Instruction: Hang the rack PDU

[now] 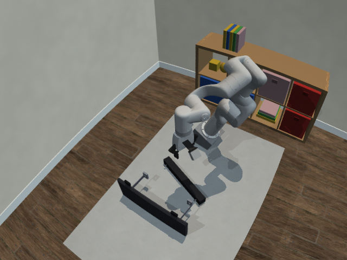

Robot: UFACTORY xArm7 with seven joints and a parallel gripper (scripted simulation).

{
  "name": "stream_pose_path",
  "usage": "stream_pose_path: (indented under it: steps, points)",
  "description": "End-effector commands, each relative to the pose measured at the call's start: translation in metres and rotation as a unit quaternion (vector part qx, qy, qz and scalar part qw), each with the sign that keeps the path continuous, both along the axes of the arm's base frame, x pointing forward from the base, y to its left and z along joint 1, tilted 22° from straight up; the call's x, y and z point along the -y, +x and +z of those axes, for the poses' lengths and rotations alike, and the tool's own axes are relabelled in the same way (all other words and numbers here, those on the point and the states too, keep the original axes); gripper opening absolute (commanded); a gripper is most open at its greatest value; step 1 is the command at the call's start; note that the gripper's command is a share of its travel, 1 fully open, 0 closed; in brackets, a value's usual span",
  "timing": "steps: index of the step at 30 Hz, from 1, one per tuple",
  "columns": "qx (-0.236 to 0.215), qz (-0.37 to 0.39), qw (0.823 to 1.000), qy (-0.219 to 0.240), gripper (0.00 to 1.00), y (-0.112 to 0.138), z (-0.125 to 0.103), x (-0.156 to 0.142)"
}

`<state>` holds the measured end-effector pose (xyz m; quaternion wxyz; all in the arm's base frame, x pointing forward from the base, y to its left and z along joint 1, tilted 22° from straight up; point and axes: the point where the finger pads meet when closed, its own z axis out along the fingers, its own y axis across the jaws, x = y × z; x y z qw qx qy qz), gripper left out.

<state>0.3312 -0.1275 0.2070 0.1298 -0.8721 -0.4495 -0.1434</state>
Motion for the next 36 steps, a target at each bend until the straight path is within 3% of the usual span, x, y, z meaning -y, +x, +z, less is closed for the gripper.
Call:
stream_pose_path:
  steps: [1, 25, 36]
  points:
    - [0.002, -0.001, 1.000, -0.001, 0.97, 0.001, 0.001, 0.001]
    - [0.001, -0.001, 1.000, -0.001, 0.97, 0.001, -0.002, 0.000]
    - [0.001, -0.001, 1.000, -0.001, 0.97, 0.006, -0.035, -0.012]
